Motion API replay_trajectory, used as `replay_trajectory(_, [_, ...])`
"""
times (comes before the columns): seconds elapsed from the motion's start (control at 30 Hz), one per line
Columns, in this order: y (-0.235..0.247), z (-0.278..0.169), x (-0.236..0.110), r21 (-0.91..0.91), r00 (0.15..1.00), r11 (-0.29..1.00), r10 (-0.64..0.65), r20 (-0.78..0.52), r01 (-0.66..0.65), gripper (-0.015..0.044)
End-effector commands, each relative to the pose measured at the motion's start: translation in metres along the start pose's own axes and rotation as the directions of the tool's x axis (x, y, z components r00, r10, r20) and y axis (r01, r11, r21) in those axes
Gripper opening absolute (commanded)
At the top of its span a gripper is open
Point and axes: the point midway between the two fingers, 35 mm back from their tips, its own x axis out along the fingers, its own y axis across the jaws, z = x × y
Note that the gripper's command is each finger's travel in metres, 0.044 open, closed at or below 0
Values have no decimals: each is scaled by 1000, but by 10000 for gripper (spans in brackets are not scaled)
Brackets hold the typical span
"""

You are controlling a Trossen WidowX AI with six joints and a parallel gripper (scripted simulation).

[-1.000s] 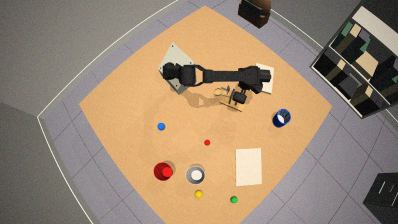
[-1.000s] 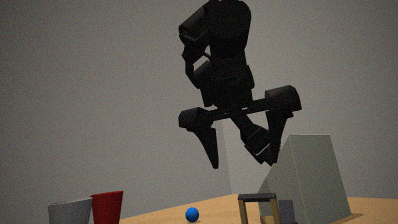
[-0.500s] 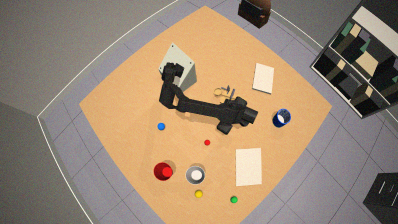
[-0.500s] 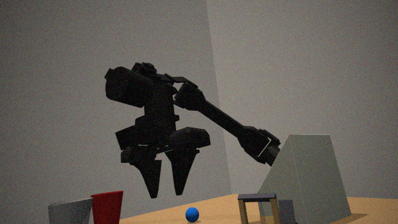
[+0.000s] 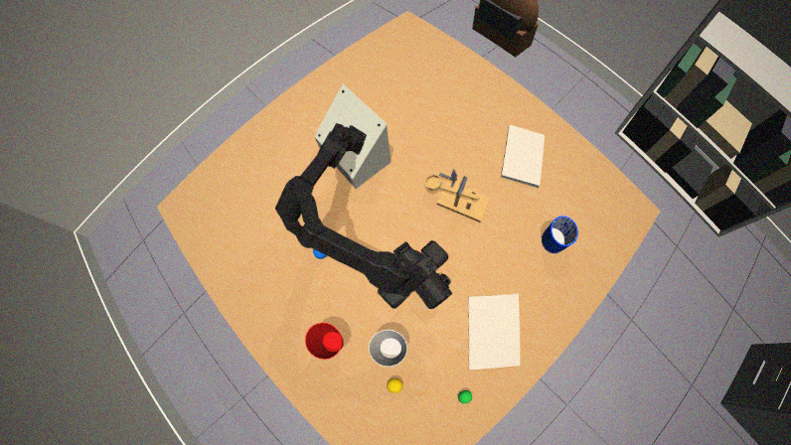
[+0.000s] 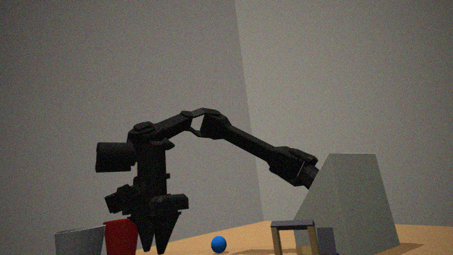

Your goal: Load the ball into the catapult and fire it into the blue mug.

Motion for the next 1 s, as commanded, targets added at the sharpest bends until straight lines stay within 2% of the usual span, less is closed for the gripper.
replay_trajectory(0.0, [-2,-4,14,-8,1000,1000,-6,-9,6,300])
replay_trajectory(0.97, [-3,-4,54,-8,1000,1000,-8,-9,8,300])
